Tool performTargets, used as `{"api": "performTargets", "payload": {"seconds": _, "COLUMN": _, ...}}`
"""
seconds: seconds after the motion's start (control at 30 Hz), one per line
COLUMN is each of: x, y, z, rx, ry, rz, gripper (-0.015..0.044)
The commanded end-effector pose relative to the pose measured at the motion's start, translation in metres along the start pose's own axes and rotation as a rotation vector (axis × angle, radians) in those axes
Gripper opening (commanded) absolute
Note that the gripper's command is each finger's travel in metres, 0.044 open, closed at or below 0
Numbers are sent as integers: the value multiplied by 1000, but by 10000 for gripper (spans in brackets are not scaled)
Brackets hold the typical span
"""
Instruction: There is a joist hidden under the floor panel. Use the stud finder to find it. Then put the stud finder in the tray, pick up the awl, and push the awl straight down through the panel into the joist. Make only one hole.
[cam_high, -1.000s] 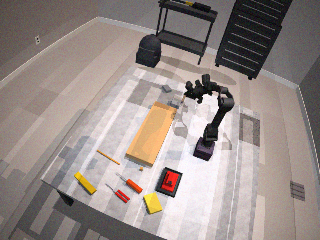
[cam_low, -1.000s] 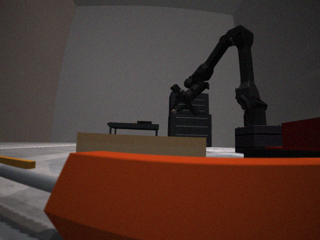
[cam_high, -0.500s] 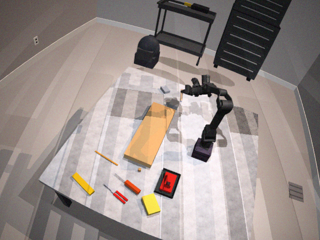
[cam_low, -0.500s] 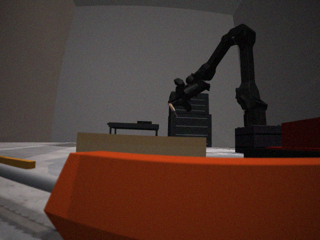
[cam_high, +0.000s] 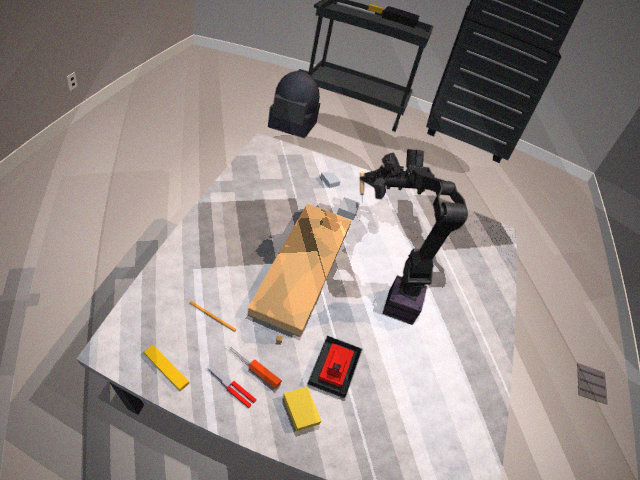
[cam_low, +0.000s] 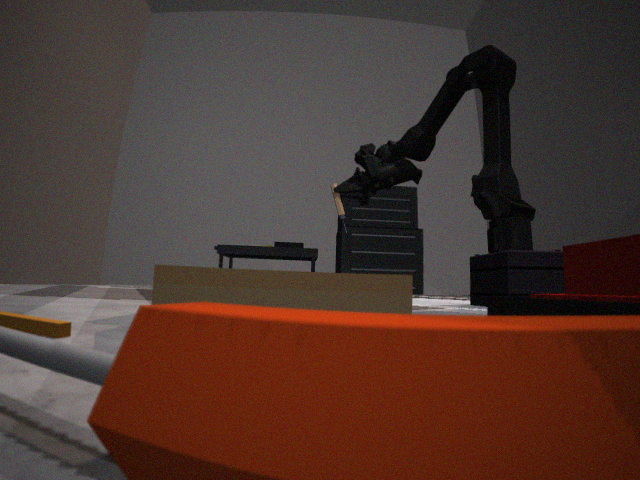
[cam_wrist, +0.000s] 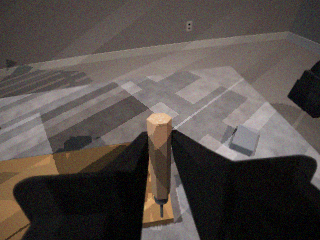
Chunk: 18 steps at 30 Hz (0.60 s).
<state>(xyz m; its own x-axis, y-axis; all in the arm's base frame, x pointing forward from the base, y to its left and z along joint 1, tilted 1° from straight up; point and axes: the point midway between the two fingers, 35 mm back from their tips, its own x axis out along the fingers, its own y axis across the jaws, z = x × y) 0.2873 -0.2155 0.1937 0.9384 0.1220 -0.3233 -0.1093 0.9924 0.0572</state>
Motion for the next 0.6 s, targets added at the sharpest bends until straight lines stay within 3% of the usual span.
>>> {"api": "performTargets", "payload": {"seconds": 0.0, "x": 1, "y": 0, "z": 0, "rx": 0, "ry": 1, "rz": 0, "gripper": 0}}
{"api": "performTargets", "payload": {"seconds": 0.57, "x": 61, "y": 53, "z": -6, "rx": -26, "ry": 87, "rz": 29, "gripper": 0}}
